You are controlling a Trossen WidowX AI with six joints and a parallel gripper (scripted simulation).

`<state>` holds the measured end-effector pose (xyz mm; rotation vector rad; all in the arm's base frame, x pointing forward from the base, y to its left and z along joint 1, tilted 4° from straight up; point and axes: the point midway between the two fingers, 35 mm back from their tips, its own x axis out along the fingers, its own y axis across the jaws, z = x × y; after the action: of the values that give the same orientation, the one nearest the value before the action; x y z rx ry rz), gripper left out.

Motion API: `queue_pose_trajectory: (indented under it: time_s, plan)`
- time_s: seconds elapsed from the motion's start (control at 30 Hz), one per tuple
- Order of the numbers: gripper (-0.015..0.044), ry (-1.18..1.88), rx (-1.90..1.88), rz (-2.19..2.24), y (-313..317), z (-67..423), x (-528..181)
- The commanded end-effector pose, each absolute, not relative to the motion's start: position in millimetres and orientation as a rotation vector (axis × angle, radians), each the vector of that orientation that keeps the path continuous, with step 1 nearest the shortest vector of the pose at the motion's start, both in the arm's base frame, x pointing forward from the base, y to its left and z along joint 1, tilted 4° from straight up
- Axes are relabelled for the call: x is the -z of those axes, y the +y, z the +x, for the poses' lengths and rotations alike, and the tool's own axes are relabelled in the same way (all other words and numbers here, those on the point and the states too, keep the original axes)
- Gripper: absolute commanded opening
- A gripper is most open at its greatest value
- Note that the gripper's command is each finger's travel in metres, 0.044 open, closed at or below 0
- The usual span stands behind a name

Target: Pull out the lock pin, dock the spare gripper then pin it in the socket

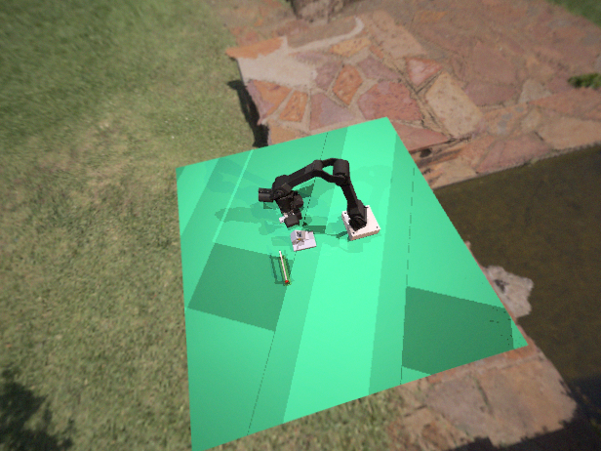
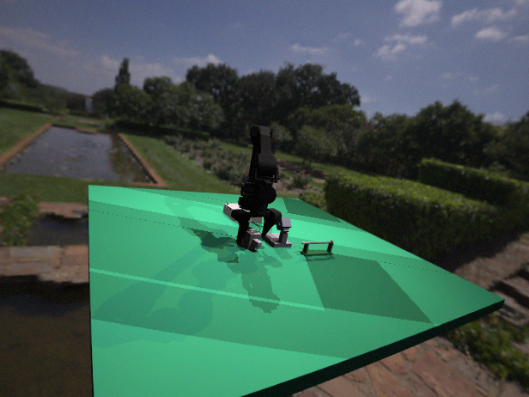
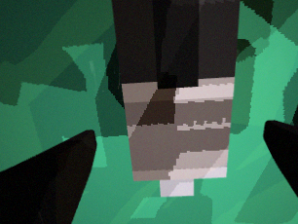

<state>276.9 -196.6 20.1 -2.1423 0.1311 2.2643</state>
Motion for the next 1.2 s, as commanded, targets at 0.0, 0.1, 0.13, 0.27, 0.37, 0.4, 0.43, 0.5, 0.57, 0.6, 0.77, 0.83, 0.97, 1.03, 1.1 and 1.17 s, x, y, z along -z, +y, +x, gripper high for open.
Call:
queue_pose_trajectory:
  time_s: [0.0,0.1,0.13,0.27,0.37,0.4,0.43,0.5,0.57,0.6,0.77,0.83,0.97,1.03,1.1,1.17]
  plan:
    - [0.044,0.133,-2.263,-2.144,-196,278,-29]
    - [0.044,0.129,-2.266,-2.14,-196,277,-36]
    - [0.044,0.128,-2.267,-2.139,-195,277,-38]
    - [0.044,0.123,-2.271,-2.134,-194,277,-46]
    - [0.044,0.119,-2.275,-2.13,-194,276,-42]
    - [0.044,0.119,-2.275,-2.13,-194,276,-42]
    - [0.044,0.119,-2.275,-2.13,-194,276,-42]
    - [0.044,0.119,-2.275,-2.13,-194,276,-42]
    - [0.044,0.119,-2.275,-2.13,-194,276,-42]
    - [0.044,0.119,-2.275,-2.13,-194,276,-42]
    - [0.044,0.119,-2.275,-2.13,-194,276,-42]
    - [0.044,0.119,-2.275,-2.13,-194,276,-42]
    - [0.044,0.119,-2.275,-2.13,-194,277,-54]
    - [0.044,0.119,-2.275,-2.13,-194,278,-66]
    - [0.044,0.119,-2.275,-2.129,-193,279,-81]
    - [0.044,0.118,-2.275,-2.129,-191,278,-96]
